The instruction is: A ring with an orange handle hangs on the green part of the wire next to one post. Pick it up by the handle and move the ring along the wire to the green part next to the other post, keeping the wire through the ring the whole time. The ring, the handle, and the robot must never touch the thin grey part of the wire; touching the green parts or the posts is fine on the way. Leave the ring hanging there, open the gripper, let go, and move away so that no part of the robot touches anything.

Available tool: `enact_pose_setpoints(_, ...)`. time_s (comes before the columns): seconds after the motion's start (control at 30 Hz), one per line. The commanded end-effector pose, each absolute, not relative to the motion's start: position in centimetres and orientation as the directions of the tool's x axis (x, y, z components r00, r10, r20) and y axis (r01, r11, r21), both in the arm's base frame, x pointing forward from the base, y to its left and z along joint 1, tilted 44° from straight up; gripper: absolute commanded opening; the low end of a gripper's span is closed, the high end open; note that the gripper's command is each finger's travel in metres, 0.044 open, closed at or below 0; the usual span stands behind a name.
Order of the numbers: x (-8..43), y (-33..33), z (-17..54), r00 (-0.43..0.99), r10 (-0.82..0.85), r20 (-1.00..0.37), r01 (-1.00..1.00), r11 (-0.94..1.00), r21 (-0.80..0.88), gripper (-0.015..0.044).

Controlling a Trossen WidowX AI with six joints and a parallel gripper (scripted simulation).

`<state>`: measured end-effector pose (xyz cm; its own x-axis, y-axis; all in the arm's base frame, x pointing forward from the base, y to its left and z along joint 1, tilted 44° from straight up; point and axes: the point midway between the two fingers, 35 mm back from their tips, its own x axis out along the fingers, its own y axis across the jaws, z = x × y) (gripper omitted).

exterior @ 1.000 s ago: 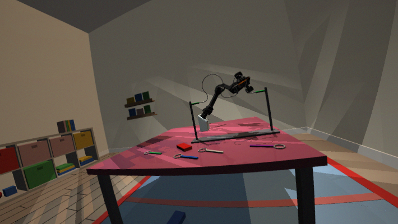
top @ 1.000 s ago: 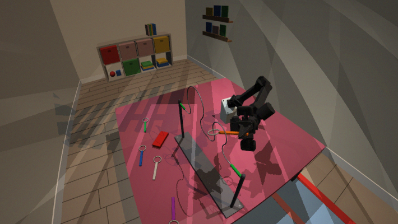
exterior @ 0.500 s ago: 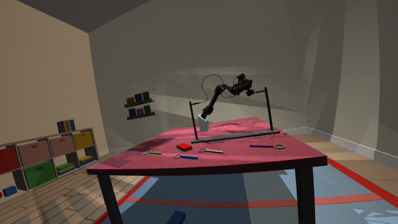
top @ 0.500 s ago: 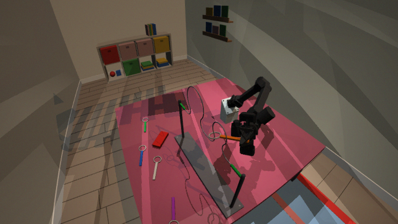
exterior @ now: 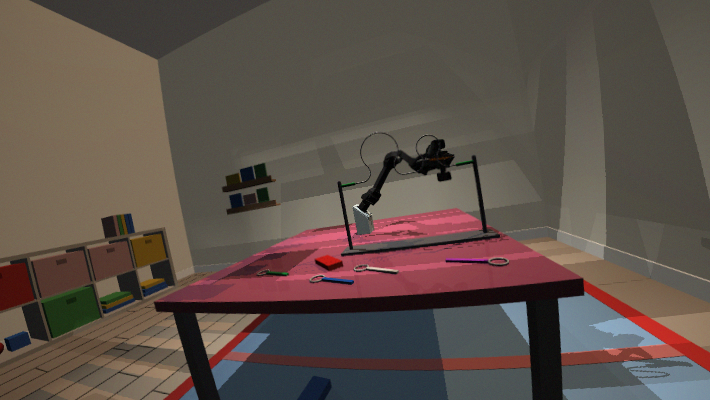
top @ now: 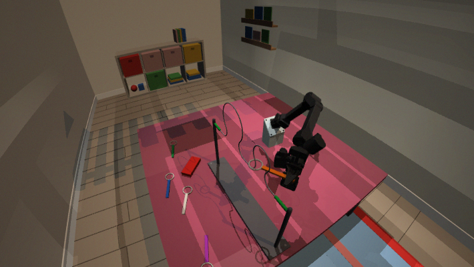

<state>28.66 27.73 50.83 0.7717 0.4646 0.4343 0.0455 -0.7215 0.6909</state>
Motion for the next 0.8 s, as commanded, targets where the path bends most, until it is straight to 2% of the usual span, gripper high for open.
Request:
enact_pose_setpoints(0.0,28.6,28.9,49.5,0.765,0.505,0.398,0.027,-0.643,0.765,-0.015)
enact_pose_setpoints(0.4,28.4,31.1,45.6,0.754,0.593,0.282,-0.032,-0.396,0.918,-0.015)
enact_pose_setpoints(0.77,28.4,32.0,41.6,0.752,0.641,0.156,-0.087,-0.138,0.987,-0.015)
